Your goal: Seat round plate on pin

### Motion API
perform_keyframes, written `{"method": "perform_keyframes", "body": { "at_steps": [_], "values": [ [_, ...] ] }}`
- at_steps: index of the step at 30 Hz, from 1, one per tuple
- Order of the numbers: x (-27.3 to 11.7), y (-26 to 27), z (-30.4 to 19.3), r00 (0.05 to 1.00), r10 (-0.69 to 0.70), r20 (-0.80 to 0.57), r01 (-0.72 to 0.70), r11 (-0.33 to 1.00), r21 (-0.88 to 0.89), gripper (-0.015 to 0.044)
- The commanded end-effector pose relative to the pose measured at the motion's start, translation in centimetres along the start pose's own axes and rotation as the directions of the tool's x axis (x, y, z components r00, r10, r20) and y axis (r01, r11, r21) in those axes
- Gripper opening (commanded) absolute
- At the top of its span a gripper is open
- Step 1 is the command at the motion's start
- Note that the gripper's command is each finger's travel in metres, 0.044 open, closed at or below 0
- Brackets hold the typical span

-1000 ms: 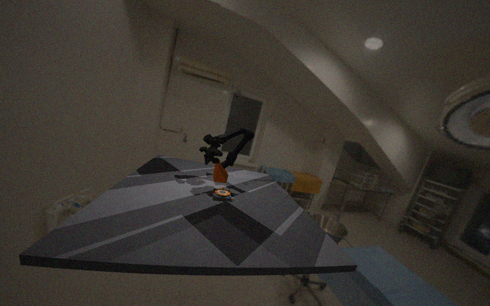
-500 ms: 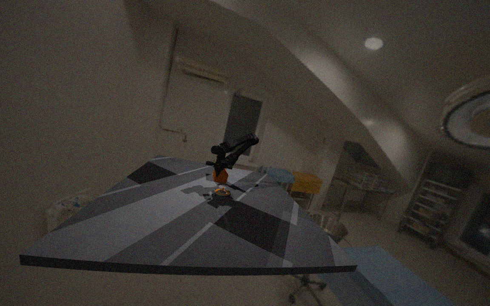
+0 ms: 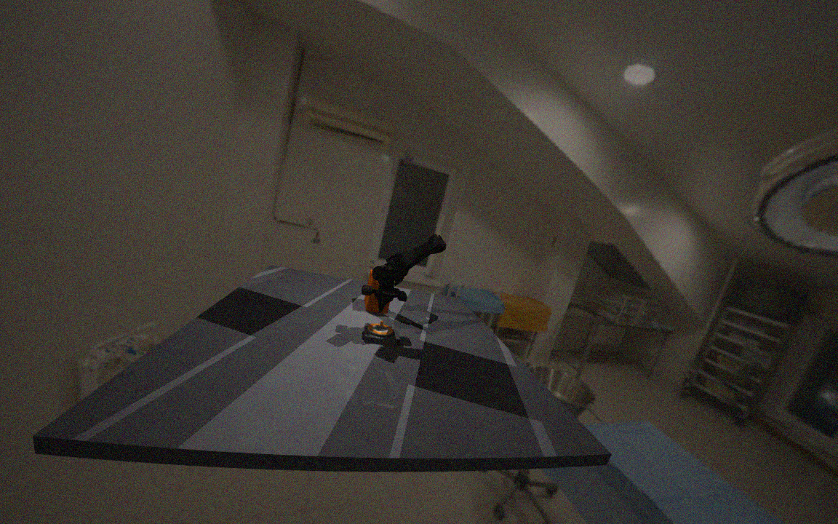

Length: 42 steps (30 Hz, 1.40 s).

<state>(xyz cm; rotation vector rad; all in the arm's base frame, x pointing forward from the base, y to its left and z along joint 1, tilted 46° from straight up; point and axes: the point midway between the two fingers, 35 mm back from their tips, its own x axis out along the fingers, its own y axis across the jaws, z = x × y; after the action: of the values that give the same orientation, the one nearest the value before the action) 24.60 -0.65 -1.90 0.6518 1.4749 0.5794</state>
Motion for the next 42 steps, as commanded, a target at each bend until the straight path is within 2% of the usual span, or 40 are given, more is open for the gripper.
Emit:
{"method": "perform_keyframes", "body": {
  "at_steps": [1,9,42],
  "values": [
    [1.1,-0.1,0.0,1.0,-0.002,-0.009,0.002,1.0,0.009,0.0],
    [4.7,-0.1,-0.1,1.0,0.001,-0.009,-0.001,1.0,0.008,0.0],
    [4.8,3.6,0.6,1.0,0.003,-0.009,-0.003,1.0,0.009,0.0]
  ]
}}
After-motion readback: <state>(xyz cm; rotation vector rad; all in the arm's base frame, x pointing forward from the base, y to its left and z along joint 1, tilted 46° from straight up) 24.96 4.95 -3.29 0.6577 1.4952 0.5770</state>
